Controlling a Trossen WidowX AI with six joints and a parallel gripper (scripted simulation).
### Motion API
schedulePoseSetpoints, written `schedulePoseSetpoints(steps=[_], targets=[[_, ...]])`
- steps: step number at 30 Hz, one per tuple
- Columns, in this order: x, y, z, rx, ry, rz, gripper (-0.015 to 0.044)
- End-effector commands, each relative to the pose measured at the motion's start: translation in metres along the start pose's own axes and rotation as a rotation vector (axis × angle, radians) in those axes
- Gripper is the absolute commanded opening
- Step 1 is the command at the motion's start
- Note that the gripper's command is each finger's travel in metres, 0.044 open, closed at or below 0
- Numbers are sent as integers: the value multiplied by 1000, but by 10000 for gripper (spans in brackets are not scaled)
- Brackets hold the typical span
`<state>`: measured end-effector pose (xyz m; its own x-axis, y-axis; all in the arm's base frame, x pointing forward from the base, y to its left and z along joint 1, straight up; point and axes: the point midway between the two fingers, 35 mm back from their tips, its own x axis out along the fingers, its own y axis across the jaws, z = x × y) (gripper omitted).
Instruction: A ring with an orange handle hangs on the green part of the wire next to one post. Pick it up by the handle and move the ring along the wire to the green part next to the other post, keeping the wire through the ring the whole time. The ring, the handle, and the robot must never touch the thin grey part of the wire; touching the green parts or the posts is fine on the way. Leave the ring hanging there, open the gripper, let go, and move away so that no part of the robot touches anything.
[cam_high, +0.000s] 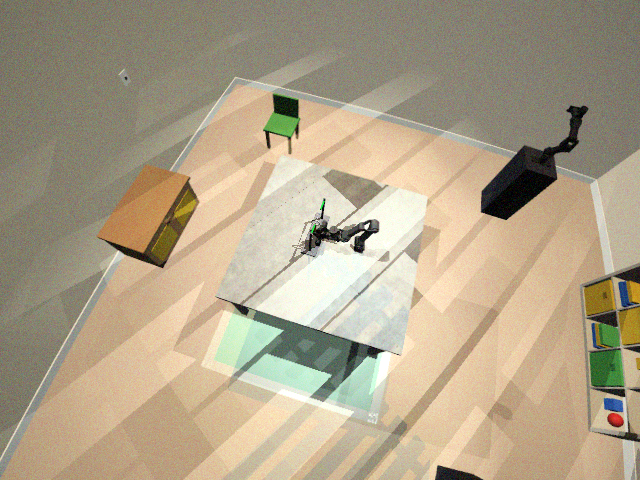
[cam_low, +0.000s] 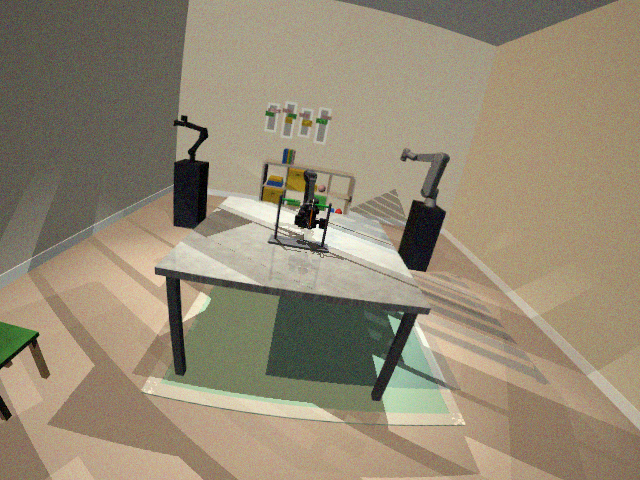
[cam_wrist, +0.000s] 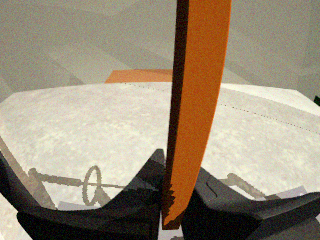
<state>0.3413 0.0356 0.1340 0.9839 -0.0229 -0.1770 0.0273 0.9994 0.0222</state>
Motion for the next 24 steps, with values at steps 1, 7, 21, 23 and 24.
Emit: schedulePoseSetpoints(steps=[1, 7, 21, 23, 24], targets=[[0, 2, 0, -11, 1, -4, -150], [0, 8, 0, -17, 2, -5, -150], [1, 21, 0, -18, 3, -6, -150], [1, 23, -1, -18, 3, -6, -150], [1, 24, -1, -18, 3, -6, -150]])
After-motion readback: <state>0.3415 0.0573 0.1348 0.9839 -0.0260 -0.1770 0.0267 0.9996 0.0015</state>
